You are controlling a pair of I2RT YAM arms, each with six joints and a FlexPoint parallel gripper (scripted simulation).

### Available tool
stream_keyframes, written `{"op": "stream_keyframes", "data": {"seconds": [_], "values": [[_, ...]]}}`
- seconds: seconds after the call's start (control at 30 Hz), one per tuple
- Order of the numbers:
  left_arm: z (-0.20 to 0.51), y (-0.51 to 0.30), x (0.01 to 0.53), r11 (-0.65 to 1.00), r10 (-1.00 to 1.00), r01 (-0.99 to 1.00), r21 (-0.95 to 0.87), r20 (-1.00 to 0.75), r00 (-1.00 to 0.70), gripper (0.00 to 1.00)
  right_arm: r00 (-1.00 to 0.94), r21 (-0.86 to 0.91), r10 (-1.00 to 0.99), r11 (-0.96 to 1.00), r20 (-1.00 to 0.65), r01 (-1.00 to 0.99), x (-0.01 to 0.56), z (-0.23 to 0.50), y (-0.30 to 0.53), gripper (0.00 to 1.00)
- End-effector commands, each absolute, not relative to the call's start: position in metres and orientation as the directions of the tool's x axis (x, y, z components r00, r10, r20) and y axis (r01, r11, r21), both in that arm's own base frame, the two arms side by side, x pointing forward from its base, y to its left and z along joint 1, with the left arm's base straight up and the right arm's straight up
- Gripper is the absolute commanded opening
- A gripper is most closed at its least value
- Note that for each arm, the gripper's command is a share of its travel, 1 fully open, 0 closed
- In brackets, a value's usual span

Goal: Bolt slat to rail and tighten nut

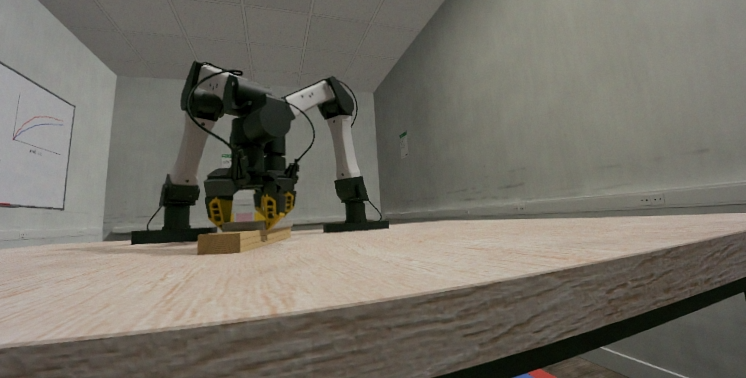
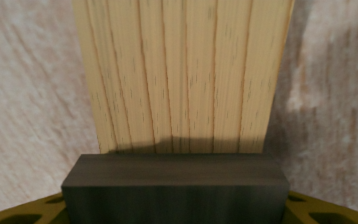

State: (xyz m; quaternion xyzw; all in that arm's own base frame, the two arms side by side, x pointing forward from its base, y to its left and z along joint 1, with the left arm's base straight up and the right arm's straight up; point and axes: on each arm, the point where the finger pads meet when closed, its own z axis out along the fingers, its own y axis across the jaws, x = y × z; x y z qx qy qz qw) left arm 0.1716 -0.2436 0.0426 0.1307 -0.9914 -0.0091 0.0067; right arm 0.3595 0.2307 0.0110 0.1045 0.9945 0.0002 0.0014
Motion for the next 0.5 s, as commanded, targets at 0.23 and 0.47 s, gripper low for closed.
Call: {"op": "stream_keyframes", "data": {"seconds": [0.23,0.47], "values": [[0.0466,-0.2497,0.1752,0.966,-0.258,-0.258,-0.011,-0.005,-0.966,0.36,-0.978,0.016,0.209,0.978,-0.019,0.209,0.3629,0.0180,0.2333,0.67],[0.0453,-0.2497,0.1753,0.966,-0.258,-0.258,-0.011,-0.005,-0.966,0.36,-0.978,0.016,0.209,0.978,-0.019,0.209,0.3629,0.0180,0.2333,0.67]]}}
